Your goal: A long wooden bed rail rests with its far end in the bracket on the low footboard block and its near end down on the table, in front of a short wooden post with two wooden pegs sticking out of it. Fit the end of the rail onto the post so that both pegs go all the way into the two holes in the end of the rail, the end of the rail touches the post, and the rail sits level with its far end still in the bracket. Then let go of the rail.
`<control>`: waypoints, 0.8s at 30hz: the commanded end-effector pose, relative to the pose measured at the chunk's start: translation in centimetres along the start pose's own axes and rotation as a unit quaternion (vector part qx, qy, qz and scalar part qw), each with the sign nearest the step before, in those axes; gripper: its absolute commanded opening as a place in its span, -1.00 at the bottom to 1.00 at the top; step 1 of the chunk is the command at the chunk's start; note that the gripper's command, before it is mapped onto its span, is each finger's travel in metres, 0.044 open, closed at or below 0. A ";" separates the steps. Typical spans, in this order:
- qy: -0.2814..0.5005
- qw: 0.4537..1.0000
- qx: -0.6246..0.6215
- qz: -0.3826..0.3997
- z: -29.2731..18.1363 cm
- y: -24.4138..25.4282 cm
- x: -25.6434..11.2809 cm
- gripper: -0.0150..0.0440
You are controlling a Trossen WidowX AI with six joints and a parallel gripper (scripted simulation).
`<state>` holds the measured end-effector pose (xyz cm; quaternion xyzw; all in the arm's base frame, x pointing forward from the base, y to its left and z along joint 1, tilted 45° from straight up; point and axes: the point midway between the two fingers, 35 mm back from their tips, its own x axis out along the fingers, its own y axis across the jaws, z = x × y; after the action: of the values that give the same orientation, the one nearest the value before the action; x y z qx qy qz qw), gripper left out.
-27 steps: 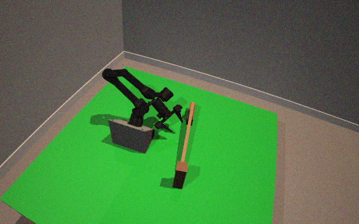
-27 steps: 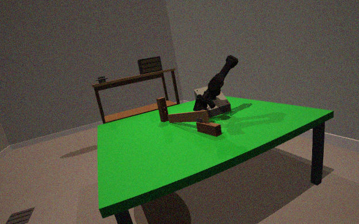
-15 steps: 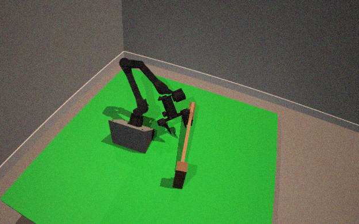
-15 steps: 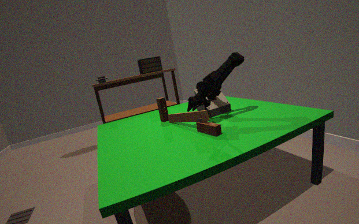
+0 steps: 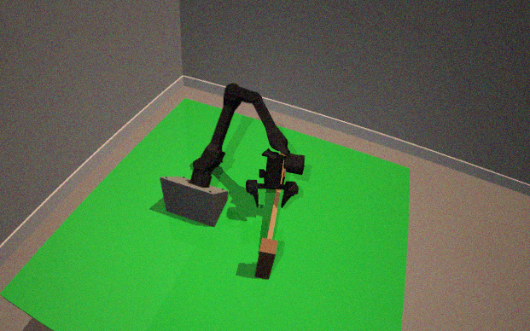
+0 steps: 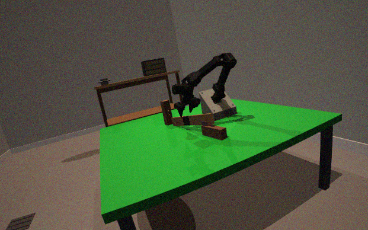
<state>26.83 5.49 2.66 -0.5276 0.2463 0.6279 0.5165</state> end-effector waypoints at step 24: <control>-0.194 0.974 0.114 0.009 -9.1 -0.2 4.8 1.00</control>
<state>31.18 -0.62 -4.36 -0.3335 0.2162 0.6908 0.6040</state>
